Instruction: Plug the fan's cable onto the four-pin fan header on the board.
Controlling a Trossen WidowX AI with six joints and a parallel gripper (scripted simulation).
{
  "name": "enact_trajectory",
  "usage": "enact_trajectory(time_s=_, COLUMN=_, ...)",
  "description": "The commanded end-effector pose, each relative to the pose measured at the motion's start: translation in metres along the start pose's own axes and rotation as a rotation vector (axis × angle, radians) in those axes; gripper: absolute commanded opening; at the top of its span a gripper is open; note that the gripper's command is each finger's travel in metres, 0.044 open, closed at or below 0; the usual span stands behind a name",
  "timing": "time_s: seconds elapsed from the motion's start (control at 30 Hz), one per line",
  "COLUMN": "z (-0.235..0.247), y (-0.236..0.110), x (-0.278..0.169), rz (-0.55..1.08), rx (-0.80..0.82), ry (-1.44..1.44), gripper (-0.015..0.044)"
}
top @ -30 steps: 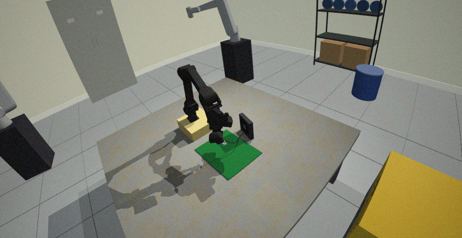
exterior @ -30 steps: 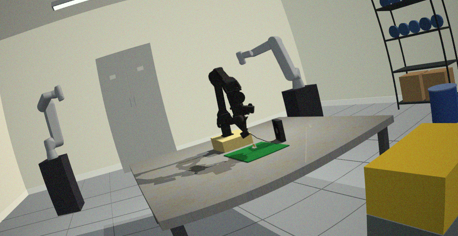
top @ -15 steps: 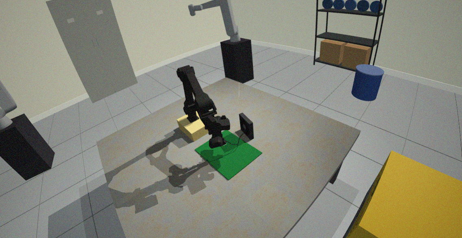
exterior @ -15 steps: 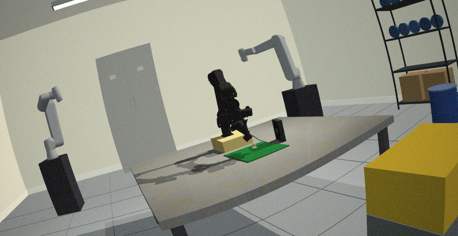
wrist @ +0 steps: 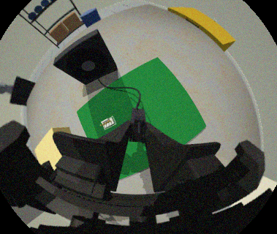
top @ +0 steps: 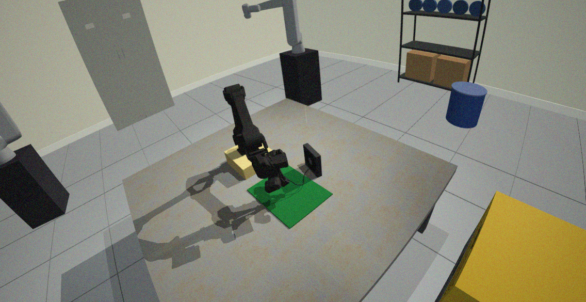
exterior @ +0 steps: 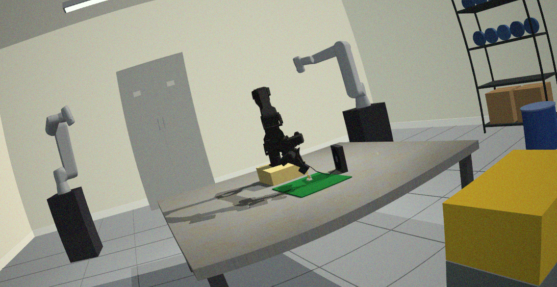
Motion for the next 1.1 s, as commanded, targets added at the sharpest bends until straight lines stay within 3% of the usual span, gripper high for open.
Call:
enact_trajectory(time_s=0.0, z=0.0, y=0.003, x=-0.002, rz=-0.049, rx=0.011, ry=-0.004, gripper=0.0)
enact_trajectory(time_s=1.07, z=-0.003, y=0.004, x=-0.021, rz=-0.487, rx=0.007, ry=-0.044, gripper=0.0)
Point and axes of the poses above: the point midway between the two fingers, 35 mm back from their tips, its own y axis out along the fingers, its own z axis across the jaws, x = y × z, the point moved 2 cm from there along -y, back along the fingers
